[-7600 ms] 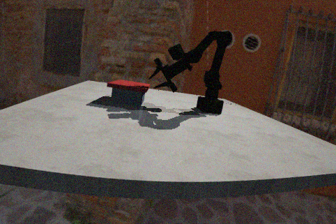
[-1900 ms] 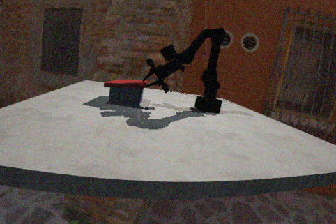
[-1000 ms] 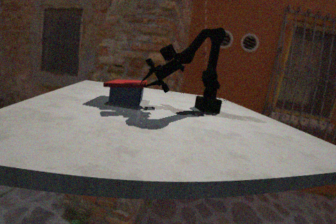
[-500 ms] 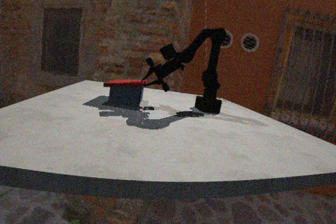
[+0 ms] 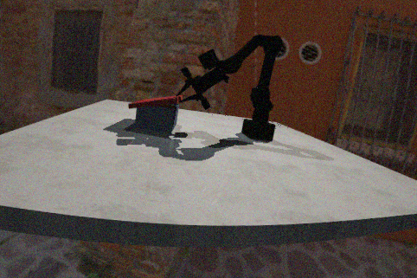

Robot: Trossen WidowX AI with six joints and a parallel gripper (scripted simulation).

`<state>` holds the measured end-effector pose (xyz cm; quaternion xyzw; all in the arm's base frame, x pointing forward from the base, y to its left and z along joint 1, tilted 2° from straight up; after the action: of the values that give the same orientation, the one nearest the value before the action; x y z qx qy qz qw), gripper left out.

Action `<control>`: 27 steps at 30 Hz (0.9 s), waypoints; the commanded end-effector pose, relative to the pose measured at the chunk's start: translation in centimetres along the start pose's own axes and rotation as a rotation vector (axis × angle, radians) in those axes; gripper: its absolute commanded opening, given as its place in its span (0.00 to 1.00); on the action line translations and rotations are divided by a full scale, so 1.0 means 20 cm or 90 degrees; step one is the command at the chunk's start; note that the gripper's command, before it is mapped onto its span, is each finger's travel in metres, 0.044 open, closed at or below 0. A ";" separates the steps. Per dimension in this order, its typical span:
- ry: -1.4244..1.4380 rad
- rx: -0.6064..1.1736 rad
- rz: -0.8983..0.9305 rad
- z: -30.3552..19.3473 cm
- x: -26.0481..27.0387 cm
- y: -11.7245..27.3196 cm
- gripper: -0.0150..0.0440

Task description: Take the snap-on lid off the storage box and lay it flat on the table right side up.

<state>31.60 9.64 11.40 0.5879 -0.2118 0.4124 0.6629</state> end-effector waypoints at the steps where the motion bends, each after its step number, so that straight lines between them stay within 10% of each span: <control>1: 0.001 0.001 0.004 0.01 0.04 0.02 0.25; 27: 0.001 0.001 0.005 0.05 0.21 0.06 0.25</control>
<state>32.84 9.74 14.96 0.5881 -0.2111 0.4119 0.6633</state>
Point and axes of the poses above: the point midway between the two fingers, 35 mm back from their tips, its own y axis back along the fingers, its own x axis across the jaws, z = x × y, the point moved 4 cm from there along y, back along the fingers, and after that the axes turned 15 degrees about y, right-handed, at the moved point
